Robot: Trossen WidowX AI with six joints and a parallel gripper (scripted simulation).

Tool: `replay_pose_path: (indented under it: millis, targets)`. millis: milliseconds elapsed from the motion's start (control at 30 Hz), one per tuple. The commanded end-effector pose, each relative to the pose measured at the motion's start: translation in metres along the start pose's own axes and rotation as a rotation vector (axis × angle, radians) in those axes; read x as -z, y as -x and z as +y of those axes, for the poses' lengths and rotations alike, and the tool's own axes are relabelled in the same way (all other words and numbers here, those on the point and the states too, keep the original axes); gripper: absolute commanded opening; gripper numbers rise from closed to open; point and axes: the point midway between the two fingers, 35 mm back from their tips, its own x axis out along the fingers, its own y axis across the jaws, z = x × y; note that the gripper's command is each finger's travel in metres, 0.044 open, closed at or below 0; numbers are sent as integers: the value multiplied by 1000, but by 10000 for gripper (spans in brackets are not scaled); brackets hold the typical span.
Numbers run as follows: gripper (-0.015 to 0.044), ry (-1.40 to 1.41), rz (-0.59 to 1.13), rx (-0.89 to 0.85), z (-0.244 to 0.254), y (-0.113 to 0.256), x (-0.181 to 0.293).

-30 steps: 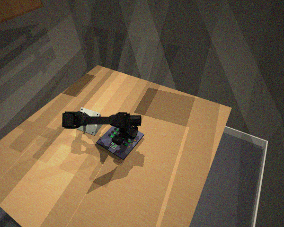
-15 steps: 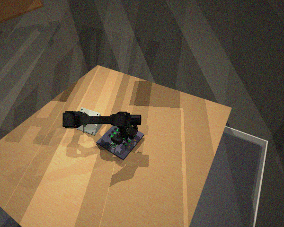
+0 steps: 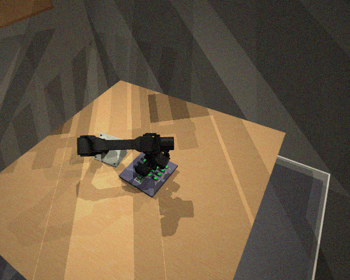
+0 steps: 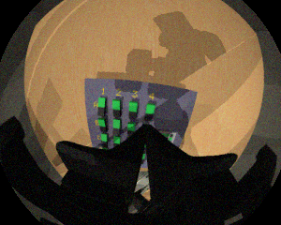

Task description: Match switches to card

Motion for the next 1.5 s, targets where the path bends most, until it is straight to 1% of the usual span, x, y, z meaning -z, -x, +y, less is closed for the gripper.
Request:
replay_pose_path:
  millis: [0,33,133,167,367,467,933,1467]
  targets:
    - [0,0,-9,-3,-7,4,-5]
    - [0,0,-6,-3,-7,1,-5]
    - [0,-1,15,-2,-8,-28,-6]
    - [0,-1,16,-2,-8,-31,-6]
    - [0,-1,16,-2,-8,-31,-6]
    - [0,-1,16,-1,-8,-39,-6]
    - [0,-1,16,-1,-8,-54,-6]
    - [0,-1,16,-1,-8,-55,-6]
